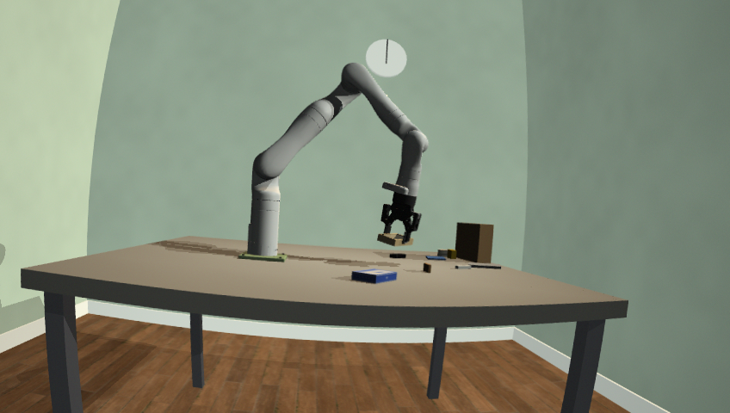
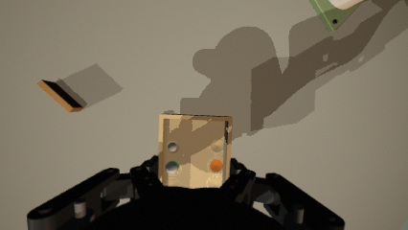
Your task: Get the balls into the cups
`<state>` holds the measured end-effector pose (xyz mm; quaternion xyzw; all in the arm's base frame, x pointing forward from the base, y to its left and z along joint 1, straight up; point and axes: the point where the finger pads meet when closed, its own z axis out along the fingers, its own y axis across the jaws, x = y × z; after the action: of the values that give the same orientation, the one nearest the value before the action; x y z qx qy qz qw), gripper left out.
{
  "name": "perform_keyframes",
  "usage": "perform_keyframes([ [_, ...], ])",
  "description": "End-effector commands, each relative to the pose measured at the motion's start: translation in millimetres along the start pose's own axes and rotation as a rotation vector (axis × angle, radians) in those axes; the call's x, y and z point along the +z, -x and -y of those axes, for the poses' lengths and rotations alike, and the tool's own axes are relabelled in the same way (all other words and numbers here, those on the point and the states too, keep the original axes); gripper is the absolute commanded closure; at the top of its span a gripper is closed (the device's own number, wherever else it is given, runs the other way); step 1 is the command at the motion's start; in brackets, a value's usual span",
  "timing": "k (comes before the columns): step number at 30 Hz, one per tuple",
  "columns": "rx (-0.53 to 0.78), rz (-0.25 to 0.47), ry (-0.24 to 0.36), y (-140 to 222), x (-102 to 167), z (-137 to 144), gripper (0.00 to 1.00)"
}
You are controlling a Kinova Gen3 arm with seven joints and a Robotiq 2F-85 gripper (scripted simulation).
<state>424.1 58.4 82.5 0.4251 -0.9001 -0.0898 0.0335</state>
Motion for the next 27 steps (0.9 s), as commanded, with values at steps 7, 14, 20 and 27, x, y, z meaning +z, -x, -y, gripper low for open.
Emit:
perform_keyframes([
  [7,0.012,0.132,0.037,-10.0,0.9,10.0,0.26],
  [14,0.005,0.214,0.059,-11.6,1.2,10.4,0.26],
  [20,0.002,0.246,0.068,-12.2,1.4,10.6,0.26],
  [27,0.001,0.247,0.07,-12.2,1.4,10.6,0.26],
])
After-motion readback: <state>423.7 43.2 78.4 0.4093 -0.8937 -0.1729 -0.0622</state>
